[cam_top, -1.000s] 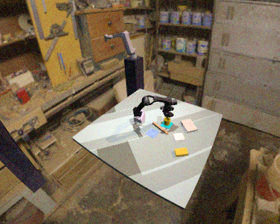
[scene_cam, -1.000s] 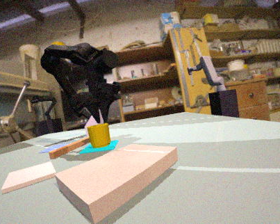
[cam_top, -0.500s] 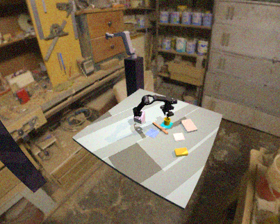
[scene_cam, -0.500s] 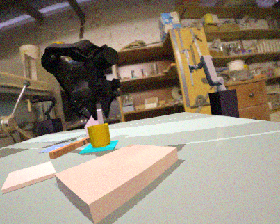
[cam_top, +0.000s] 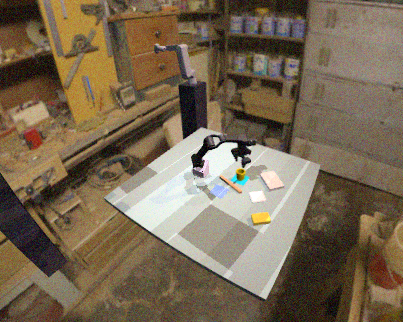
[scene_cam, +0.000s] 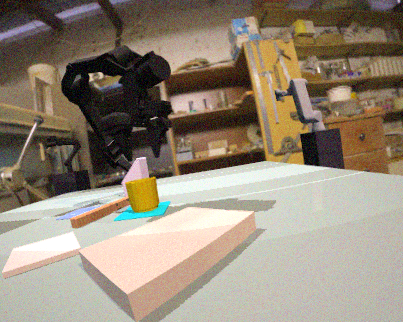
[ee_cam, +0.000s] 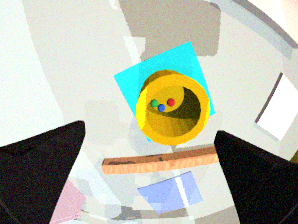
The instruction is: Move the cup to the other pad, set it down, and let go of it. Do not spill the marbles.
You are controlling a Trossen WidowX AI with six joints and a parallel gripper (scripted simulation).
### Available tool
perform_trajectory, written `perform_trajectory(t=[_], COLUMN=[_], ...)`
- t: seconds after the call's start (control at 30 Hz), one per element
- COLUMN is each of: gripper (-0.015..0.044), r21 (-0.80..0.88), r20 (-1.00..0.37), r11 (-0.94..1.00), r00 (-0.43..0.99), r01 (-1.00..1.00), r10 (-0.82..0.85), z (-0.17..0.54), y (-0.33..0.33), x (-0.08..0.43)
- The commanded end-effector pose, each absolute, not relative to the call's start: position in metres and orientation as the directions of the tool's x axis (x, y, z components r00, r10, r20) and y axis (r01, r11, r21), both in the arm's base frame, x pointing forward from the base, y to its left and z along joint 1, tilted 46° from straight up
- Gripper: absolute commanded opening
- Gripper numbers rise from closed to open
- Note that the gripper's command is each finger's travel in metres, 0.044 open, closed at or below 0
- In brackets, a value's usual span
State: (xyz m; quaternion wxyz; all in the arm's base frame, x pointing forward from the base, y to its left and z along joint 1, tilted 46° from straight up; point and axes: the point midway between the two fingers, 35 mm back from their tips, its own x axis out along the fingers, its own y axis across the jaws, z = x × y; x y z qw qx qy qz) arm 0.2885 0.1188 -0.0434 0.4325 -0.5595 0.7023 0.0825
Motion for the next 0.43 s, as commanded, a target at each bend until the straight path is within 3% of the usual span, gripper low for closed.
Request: perform_trajectory(t=[0.0, 0.4], gripper=[0.0440, 0.0440], r21=[-0.369, -0.370], r20=[-0.701, -0.702], r11=[0.367, 0.363], r00=[-0.003, 0.002], r01=[-0.854, -0.855], r10=[-0.713, -0.712], z=[-0.032, -0.022], y=[0.130, 0.141], x=[0.289, 0.290])
